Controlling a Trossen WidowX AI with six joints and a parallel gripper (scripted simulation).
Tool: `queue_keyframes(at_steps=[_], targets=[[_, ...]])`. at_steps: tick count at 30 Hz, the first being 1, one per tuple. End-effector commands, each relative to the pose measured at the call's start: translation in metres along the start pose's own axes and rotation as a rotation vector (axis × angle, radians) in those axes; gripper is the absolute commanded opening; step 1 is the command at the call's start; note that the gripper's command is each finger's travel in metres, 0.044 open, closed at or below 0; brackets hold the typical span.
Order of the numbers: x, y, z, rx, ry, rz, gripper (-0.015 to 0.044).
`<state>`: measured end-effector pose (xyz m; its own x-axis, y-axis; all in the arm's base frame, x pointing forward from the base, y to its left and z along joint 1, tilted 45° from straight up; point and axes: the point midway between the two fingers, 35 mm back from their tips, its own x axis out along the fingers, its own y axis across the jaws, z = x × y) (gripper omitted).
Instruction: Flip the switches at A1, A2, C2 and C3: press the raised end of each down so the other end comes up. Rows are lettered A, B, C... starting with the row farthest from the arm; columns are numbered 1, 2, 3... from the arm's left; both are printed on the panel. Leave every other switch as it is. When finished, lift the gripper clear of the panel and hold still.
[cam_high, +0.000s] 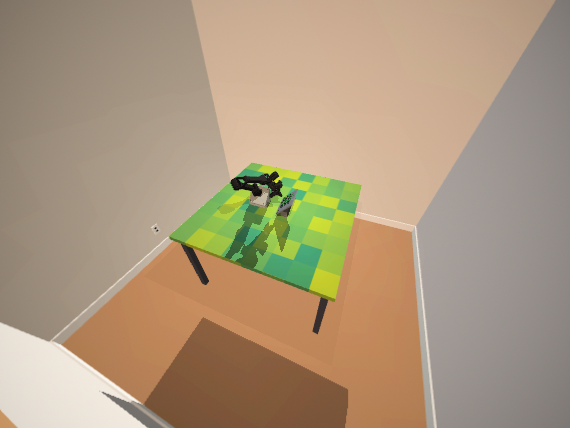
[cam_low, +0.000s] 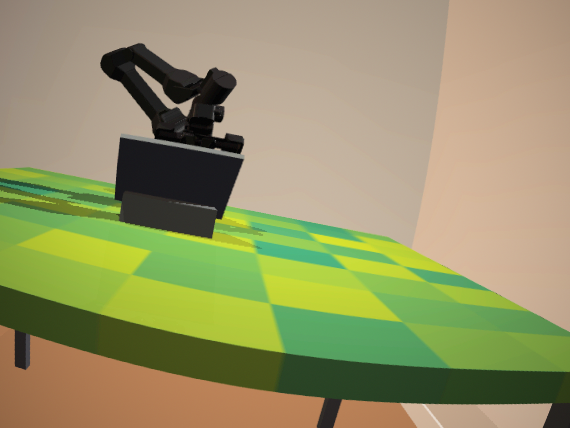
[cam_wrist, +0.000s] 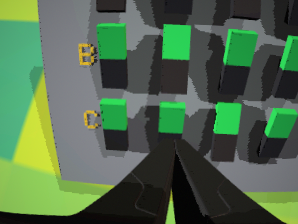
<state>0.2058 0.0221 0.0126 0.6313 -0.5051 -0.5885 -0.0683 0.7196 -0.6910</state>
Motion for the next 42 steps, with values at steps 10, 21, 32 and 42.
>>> queue_keyframes(at_steps=[10, 21, 32, 42], targets=[[0.016, -0.001, -0.001, -0.008, 0.001, -0.001, 0.0000], [0.030, -0.001, -0.001, -0.008, 0.002, 0.000, 0.0000], [0.030, -0.001, -0.001, -0.008, 0.002, 0.000, 0.0000], [0.030, -0.001, -0.001, -0.008, 0.002, 0.000, 0.0000]])
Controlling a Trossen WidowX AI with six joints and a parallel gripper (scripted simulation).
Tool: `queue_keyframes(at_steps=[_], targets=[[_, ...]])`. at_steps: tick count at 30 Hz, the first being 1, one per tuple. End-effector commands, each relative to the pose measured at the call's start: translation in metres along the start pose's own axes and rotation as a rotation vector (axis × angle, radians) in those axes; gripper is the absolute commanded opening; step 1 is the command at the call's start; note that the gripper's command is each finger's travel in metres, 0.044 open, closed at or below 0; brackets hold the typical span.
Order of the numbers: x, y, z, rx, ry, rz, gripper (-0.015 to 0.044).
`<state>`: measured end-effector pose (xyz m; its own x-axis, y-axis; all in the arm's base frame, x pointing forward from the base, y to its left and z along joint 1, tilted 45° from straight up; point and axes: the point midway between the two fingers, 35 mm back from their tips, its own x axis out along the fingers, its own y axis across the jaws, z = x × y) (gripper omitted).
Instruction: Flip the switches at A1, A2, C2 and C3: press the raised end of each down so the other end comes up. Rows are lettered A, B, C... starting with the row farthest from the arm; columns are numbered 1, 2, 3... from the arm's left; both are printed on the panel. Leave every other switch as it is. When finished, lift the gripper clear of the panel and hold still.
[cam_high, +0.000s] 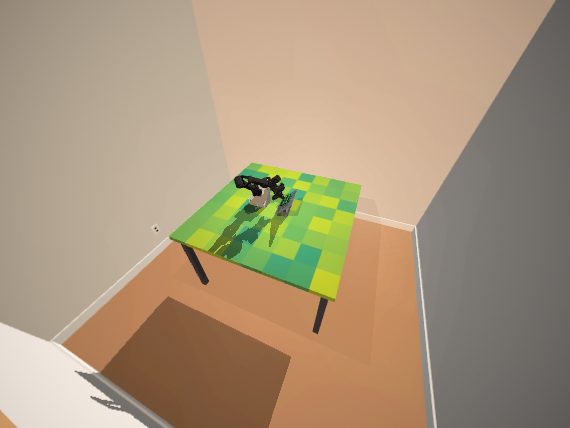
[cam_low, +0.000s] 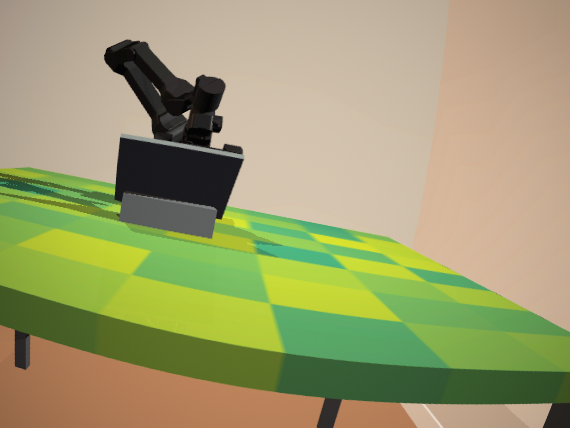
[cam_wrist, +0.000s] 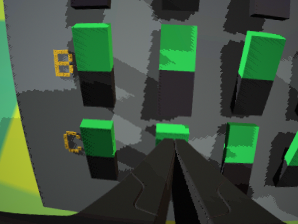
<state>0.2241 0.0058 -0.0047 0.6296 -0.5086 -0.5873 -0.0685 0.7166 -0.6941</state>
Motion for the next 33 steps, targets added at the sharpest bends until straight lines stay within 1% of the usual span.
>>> queue_keyframes(at_steps=[1, 33], targets=[[0.0001, 0.0005, -0.0001, -0.005, 0.000, 0.003, 0.0000], [0.0044, 0.0005, 0.0000, -0.005, -0.001, 0.003, 0.0000]])
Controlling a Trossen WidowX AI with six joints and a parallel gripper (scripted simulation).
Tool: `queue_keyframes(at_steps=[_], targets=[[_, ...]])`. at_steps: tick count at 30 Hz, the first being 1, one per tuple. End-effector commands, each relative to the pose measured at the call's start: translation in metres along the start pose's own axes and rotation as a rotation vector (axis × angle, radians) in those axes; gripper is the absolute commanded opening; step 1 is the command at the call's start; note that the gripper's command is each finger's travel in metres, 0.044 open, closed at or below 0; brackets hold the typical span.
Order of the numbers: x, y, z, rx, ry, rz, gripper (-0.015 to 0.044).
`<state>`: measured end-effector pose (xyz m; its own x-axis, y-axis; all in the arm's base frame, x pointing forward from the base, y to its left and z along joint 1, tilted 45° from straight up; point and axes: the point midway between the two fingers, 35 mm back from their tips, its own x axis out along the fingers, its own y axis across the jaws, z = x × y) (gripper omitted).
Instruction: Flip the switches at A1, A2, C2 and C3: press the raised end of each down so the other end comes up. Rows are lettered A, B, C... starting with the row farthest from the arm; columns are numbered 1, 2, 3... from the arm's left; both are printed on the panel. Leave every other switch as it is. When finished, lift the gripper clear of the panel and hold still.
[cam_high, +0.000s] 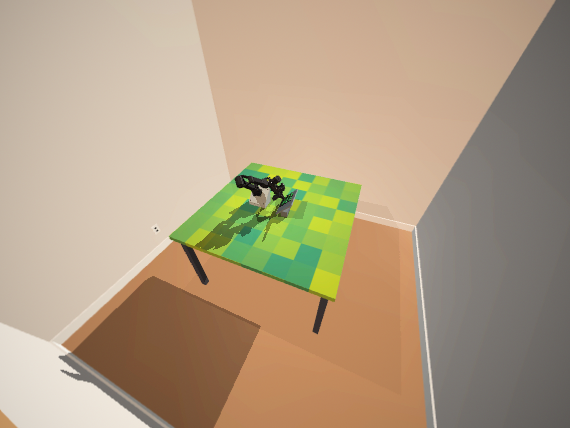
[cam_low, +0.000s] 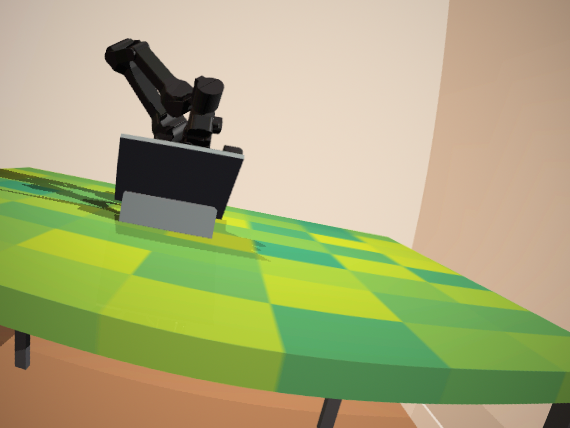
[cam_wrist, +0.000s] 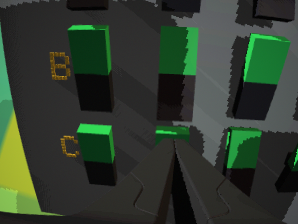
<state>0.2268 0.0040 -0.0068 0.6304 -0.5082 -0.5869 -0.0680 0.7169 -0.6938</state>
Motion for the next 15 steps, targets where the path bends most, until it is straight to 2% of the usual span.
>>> queue_keyframes(at_steps=[1, 15], targets=[[0.0008, 0.0005, -0.0004, -0.006, 0.000, 0.003, 0.0000], [-0.0030, 0.0020, 0.0000, 0.000, 0.002, 0.005, 0.0000]])
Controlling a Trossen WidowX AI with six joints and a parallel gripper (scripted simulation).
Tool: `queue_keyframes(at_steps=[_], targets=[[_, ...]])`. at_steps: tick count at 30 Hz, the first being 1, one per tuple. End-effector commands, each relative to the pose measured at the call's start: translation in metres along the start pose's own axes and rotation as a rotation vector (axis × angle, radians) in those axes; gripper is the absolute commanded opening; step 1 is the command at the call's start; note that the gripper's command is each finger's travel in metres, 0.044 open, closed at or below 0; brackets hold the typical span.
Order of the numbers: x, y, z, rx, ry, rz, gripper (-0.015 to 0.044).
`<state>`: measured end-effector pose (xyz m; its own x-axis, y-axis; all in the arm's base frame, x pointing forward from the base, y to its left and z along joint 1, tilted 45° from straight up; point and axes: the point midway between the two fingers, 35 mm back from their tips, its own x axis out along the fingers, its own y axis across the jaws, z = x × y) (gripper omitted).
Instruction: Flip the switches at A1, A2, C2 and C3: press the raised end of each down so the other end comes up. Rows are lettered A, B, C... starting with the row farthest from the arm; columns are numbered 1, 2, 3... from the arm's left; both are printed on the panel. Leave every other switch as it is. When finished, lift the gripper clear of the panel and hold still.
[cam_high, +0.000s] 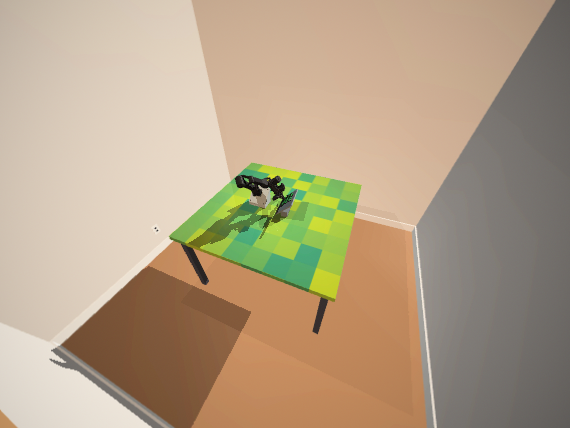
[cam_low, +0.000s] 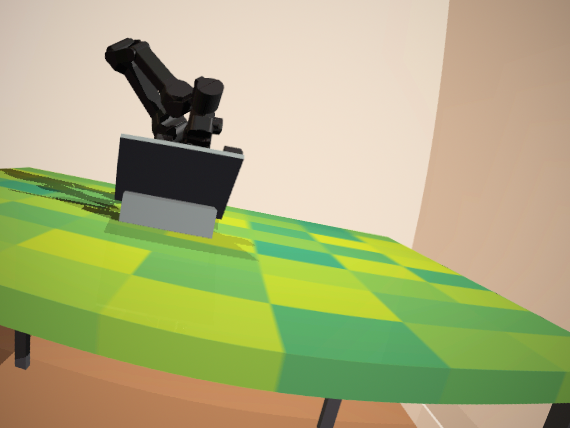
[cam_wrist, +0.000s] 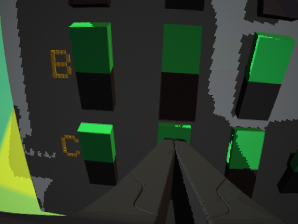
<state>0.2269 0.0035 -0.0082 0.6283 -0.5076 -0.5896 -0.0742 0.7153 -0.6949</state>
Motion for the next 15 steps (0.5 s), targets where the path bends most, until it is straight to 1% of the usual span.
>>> queue_keyframes(at_steps=[1, 6, 8, 15], targets=[[-0.010, 0.004, 0.001, 0.006, 0.001, 0.007, 0.0000], [-0.052, 0.004, -0.001, 0.002, -0.013, 0.010, 0.0000], [-0.063, 0.001, -0.002, 0.000, -0.024, 0.005, 0.0000], [-0.064, 0.001, -0.002, 0.000, -0.026, 0.004, 0.0000]])
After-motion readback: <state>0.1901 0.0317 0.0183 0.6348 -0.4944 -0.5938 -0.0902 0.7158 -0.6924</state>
